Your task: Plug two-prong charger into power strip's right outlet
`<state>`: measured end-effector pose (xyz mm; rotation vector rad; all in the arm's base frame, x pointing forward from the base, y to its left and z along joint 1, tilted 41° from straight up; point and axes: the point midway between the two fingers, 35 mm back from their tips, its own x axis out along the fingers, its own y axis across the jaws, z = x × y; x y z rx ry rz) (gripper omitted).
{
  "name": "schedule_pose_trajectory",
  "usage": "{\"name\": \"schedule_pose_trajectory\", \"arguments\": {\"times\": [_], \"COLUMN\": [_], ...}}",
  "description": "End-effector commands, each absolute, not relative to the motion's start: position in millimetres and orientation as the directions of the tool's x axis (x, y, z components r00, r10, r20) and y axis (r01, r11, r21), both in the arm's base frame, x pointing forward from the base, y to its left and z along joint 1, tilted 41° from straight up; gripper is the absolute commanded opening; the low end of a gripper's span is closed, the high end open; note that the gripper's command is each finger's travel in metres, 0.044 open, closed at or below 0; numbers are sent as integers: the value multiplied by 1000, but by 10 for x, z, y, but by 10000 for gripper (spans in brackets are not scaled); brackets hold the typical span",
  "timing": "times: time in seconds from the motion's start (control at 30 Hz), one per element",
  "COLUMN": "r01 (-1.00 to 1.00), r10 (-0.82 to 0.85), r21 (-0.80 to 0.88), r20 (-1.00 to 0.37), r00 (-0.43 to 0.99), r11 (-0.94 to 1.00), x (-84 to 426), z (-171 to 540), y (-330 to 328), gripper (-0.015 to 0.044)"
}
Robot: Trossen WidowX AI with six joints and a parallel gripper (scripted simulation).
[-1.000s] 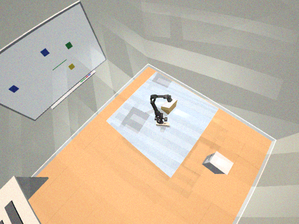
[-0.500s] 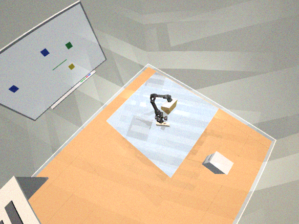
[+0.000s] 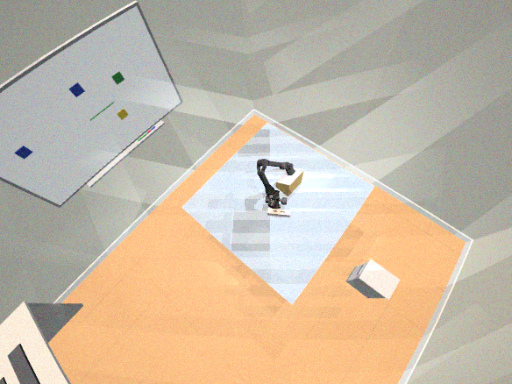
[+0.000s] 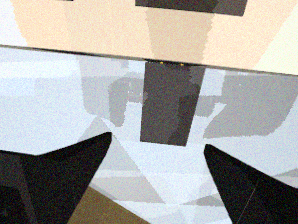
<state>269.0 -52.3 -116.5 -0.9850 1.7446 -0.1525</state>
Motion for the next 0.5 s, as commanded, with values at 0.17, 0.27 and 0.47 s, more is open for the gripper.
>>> {"name": "schedule_pose_trajectory", "arguments": {"times": [0.17, 0.27, 0.47], "r01": [-538, -538, -538], "r10": [-677, -677, -677], "r21": [-541, -541, -541], "r20": [-732, -732, -732], "r00": [-78, -78, -79], "r11": [647, 647, 647], "x": [2604, 2575, 2517], "z": [-1111, -1101, -1079], "y": [-567, -580, -605], "gripper": [440, 440, 440]}}
